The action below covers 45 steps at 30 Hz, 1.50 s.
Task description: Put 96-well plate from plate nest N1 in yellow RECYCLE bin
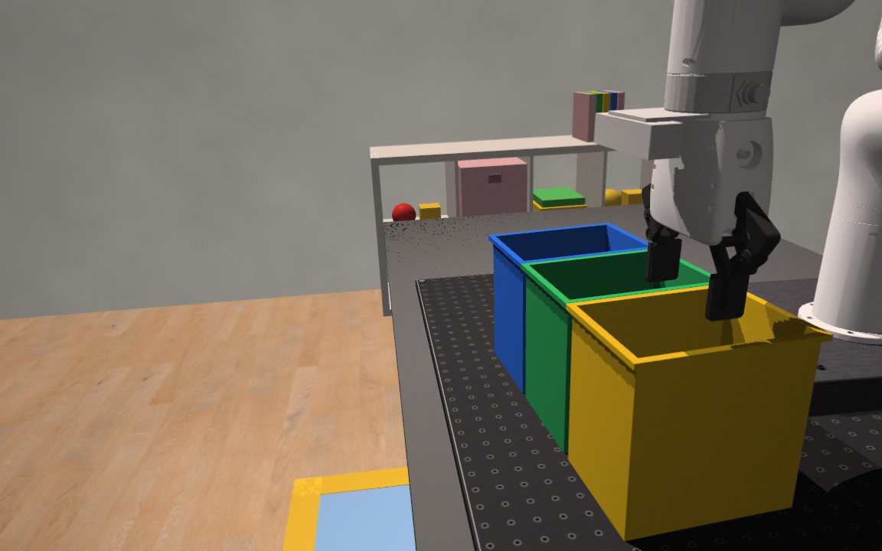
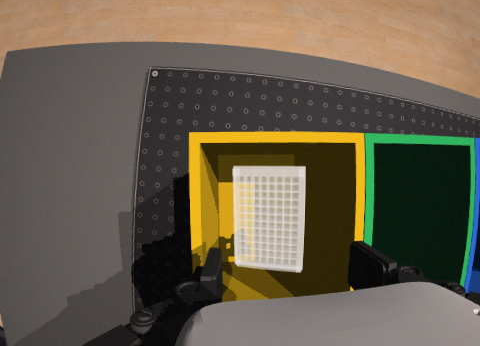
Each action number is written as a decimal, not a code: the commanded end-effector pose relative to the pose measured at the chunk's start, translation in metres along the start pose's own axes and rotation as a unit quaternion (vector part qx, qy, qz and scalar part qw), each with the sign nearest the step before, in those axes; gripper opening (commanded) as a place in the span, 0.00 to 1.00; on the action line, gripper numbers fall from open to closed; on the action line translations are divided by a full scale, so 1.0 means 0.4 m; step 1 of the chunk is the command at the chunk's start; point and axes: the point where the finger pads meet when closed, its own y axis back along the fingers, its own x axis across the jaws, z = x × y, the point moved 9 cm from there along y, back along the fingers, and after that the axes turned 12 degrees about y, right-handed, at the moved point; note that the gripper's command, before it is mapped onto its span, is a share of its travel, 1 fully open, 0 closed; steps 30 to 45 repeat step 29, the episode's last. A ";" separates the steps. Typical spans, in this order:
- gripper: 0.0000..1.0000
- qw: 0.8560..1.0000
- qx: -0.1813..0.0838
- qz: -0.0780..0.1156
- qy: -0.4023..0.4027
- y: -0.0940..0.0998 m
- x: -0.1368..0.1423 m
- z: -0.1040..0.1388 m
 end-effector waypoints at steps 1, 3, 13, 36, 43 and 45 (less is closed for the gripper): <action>1.00 1.000 0.002 0.000 0.000 0.004 0.000 -0.002; 1.00 1.000 0.002 0.000 0.000 0.004 0.000 -0.002; 1.00 1.000 0.002 0.000 0.000 0.004 0.000 -0.002; 1.00 1.000 0.002 0.000 0.000 0.037 0.000 -0.002; 1.00 1.000 0.002 0.000 0.000 0.037 0.000 -0.002; 1.00 1.000 0.002 0.000 0.000 0.037 0.000 -0.002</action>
